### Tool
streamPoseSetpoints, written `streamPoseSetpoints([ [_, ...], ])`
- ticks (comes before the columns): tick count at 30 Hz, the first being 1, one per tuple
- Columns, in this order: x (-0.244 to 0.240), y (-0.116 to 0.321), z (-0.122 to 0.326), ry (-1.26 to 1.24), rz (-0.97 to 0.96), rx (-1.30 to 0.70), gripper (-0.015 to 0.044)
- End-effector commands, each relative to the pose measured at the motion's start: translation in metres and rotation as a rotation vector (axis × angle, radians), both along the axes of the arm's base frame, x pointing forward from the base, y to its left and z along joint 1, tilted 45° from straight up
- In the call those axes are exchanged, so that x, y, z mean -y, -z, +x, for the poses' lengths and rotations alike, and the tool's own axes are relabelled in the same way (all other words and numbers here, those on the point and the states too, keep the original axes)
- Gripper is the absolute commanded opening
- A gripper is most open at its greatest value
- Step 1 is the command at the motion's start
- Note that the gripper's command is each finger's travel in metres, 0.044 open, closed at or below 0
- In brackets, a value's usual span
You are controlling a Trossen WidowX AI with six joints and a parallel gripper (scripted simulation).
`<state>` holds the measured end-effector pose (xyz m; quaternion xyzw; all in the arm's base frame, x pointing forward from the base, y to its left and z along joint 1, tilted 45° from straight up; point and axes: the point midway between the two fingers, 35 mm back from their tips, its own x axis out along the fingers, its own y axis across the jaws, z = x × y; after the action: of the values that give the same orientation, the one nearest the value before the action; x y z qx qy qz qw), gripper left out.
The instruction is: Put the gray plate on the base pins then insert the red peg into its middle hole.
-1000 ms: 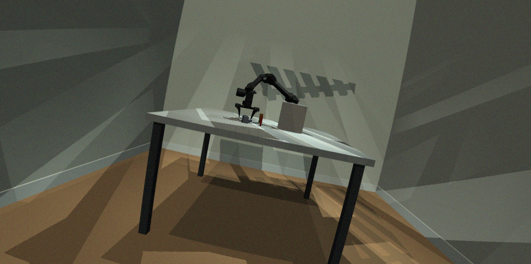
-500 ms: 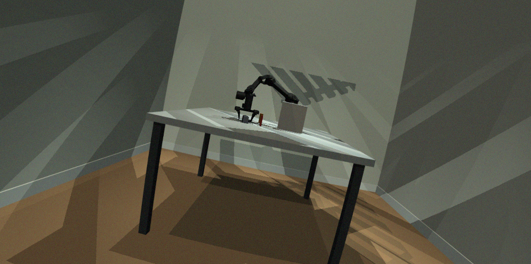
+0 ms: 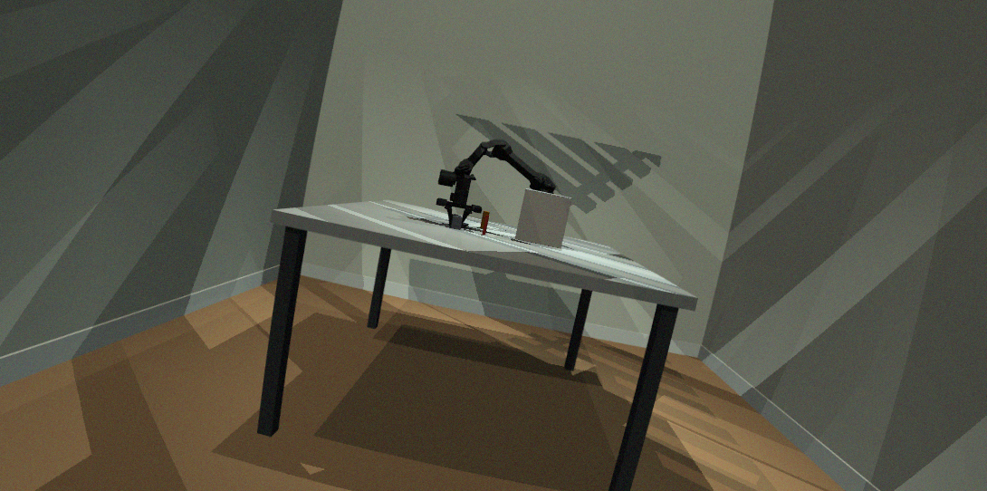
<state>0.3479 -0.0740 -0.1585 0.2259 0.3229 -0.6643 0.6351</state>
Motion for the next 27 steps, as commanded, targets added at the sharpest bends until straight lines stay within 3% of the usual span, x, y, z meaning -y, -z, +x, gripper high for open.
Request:
streamPoseSetpoints([
  [1, 0.001, 0.0, 0.0, -0.006, -0.005, -0.004, 0.0065],
  [8, 0.001, 0.0, 0.0, -0.006, -0.005, -0.004, 0.0],
  [27, -0.033, -0.035, 0.007, -0.008, 0.006, -0.007, 0.0],
])
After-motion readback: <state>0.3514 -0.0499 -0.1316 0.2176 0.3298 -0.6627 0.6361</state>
